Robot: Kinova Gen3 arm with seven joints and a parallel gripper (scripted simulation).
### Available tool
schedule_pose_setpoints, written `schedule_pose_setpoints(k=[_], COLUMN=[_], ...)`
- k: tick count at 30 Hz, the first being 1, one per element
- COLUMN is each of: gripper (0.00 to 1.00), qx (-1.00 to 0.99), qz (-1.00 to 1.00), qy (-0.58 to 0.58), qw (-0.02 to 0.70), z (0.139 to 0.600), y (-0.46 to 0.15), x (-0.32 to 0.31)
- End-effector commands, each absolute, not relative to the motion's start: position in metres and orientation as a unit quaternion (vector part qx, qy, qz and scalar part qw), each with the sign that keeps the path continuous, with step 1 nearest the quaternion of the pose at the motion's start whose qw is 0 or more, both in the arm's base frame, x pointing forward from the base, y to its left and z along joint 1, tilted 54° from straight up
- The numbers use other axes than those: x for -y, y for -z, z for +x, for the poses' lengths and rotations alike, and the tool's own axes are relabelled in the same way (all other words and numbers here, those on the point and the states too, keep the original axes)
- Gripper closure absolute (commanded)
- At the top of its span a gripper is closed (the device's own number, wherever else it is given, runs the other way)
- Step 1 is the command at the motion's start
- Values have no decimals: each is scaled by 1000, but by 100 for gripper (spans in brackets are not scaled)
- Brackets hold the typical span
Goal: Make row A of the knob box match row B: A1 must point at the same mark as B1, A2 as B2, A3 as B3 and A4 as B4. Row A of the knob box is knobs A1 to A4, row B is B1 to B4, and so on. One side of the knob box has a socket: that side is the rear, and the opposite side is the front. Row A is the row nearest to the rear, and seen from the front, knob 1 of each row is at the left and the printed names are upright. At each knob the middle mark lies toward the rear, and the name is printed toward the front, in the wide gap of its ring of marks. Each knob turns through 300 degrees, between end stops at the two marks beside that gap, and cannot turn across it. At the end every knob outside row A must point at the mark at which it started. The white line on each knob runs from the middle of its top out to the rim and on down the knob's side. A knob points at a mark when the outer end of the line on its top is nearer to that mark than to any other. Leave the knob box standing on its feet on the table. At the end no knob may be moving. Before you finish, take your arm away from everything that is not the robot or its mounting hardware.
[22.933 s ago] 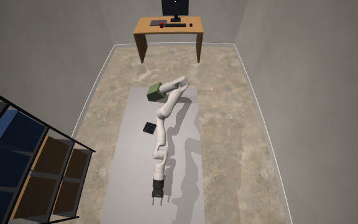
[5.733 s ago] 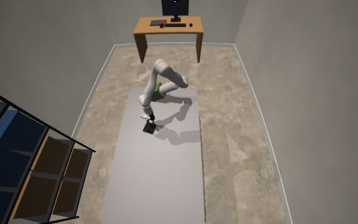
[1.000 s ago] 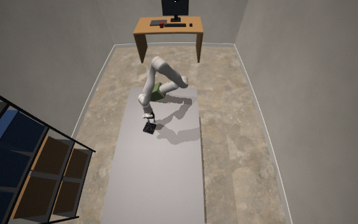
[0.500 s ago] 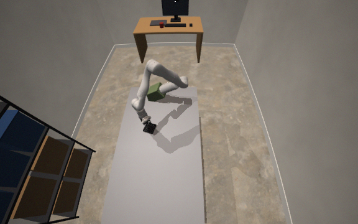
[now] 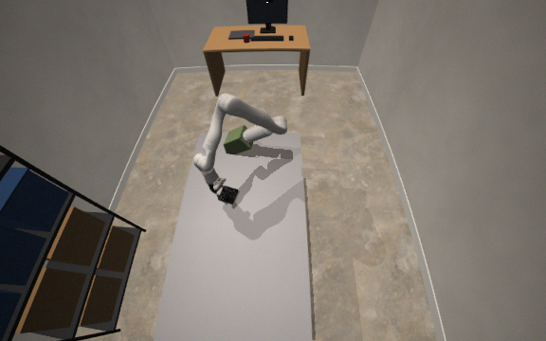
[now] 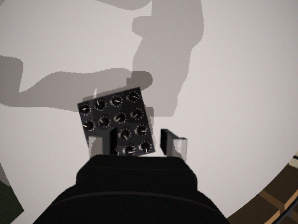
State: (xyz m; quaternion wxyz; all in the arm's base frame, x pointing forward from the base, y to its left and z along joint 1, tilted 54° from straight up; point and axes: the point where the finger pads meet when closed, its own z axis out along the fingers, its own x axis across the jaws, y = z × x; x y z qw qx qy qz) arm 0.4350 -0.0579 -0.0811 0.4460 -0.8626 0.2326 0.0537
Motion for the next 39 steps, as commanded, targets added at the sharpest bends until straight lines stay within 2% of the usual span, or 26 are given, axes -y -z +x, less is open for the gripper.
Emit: schedule_pose_setpoints(k=[1, 4, 5, 39], gripper=[0, 0, 54, 54], qx=[-232, -231, -231, -231], qz=[-861, -861, -861, -861], qy=[-51, -51, -51, -51], qw=[450, 450, 450, 450], z=[436, 436, 436, 436], y=[83, 83, 83, 83], x=[59, 59, 59, 59])
